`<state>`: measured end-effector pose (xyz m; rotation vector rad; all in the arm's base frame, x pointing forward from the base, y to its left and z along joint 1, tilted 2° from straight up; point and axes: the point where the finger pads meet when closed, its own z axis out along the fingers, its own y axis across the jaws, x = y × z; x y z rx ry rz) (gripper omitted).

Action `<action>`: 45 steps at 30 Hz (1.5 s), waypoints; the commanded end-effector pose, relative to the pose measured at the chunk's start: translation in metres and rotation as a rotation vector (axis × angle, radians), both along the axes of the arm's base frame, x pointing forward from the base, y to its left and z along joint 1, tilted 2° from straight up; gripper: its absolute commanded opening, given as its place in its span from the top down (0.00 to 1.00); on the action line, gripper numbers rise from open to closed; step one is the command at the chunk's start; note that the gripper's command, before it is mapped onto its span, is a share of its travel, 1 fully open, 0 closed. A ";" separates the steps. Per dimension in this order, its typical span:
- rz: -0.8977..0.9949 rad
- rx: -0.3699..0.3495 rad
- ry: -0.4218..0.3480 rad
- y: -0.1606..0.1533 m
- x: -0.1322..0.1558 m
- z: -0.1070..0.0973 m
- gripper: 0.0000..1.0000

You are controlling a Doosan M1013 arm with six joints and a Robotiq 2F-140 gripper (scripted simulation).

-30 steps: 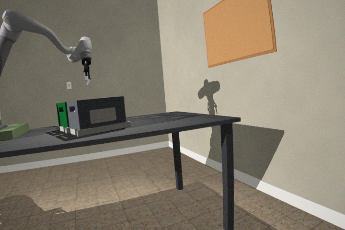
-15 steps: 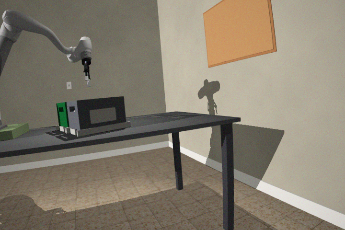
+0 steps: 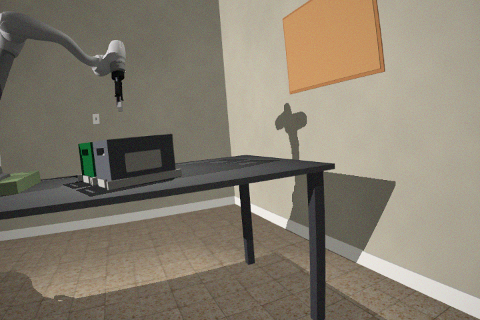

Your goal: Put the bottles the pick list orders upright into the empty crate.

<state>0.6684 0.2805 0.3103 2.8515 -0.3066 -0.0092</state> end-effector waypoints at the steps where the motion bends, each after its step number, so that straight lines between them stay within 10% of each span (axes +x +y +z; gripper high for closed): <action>1: -0.023 0.023 -0.011 0.001 -0.005 -0.001 0.62; 20: -0.269 0.234 -0.068 0.027 -0.086 0.000 0.62; 45: -0.137 0.238 -0.048 0.013 -0.099 -0.010 0.62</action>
